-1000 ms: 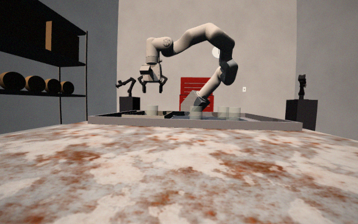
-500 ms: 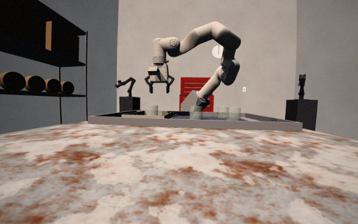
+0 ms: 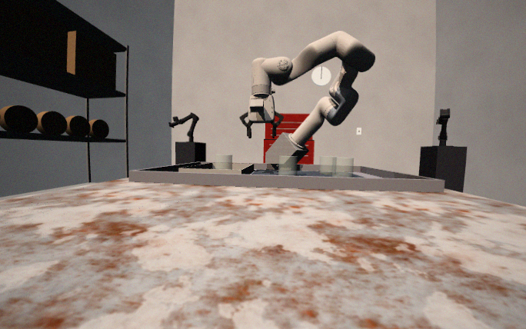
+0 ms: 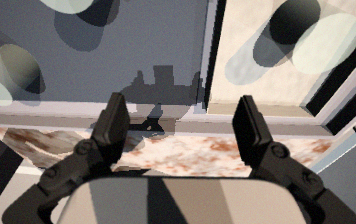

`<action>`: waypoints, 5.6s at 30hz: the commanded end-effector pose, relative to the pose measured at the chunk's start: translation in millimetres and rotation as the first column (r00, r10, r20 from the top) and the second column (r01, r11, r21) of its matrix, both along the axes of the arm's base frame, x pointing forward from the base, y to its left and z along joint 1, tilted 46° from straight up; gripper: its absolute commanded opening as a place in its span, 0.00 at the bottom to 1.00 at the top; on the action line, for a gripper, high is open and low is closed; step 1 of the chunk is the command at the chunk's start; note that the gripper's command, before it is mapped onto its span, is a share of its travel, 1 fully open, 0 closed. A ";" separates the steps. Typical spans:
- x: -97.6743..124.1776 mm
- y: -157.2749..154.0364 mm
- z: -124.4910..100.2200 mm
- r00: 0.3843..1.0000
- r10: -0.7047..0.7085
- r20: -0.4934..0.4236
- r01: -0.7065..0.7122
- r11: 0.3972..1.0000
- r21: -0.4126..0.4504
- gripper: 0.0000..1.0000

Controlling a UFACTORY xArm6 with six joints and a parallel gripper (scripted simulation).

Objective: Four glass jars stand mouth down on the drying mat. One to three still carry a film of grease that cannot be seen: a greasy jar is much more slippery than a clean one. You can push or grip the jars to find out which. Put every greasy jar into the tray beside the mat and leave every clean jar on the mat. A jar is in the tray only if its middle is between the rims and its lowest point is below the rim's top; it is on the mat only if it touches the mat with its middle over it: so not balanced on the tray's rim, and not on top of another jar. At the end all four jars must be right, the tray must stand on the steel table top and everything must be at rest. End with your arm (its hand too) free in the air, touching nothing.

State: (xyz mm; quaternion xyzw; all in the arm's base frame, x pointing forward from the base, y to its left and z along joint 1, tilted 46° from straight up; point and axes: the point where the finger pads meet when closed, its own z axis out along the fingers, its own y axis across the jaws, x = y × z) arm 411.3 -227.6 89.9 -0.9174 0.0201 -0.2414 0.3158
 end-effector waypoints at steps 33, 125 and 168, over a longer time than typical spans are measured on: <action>-67.3 223.1 139.1 1.000 -0.016 0.006 0.016 1.000 -0.018 1.00; -18.0 280.8 66.5 1.000 -0.016 0.006 0.016 1.000 -0.018 0.88; -18.0 280.8 66.5 1.000 -0.016 0.006 0.016 1.000 -0.018 0.82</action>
